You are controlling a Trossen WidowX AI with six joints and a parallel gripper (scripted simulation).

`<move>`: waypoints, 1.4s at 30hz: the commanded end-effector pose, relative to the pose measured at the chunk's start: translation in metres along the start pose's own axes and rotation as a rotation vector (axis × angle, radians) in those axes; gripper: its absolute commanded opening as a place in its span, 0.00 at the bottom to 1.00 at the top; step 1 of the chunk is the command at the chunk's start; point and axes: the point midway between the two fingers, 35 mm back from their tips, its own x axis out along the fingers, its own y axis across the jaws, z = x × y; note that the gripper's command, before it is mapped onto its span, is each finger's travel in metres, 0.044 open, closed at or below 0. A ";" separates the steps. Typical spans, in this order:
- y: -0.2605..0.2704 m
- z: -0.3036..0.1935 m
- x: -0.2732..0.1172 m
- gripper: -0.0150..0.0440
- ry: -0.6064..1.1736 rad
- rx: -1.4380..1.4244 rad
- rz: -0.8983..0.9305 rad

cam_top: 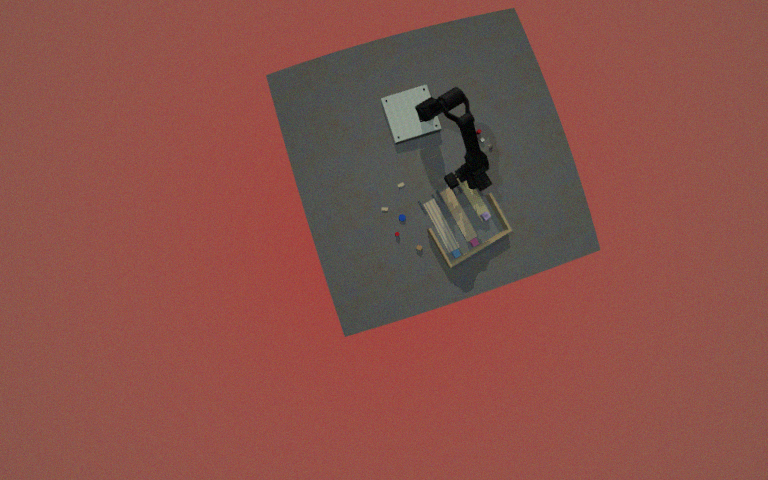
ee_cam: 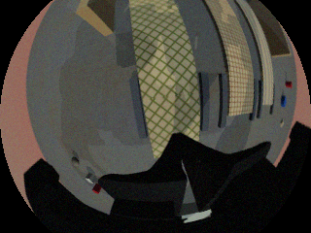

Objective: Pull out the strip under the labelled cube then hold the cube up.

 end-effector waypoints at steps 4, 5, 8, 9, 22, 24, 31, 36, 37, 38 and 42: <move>0.001 -0.016 0.004 0.25 0.017 -0.004 0.004; 0.001 -0.017 0.004 0.25 0.017 -0.004 0.004; 0.001 -0.022 0.004 0.25 0.018 -0.004 0.004; 0.001 -0.023 0.004 0.25 0.018 -0.004 0.004; 0.002 -0.043 0.004 0.25 0.019 -0.004 0.004; 0.002 -0.046 0.004 0.25 0.020 -0.004 0.004; 0.002 -0.057 0.004 0.25 0.021 -0.004 0.004; 0.003 -0.065 0.004 0.25 0.021 -0.004 0.004; 0.003 -0.067 0.004 0.25 0.021 -0.004 0.004; 0.003 -0.068 0.004 0.25 0.022 -0.004 0.004; 0.003 -0.074 0.004 0.25 0.022 -0.004 0.004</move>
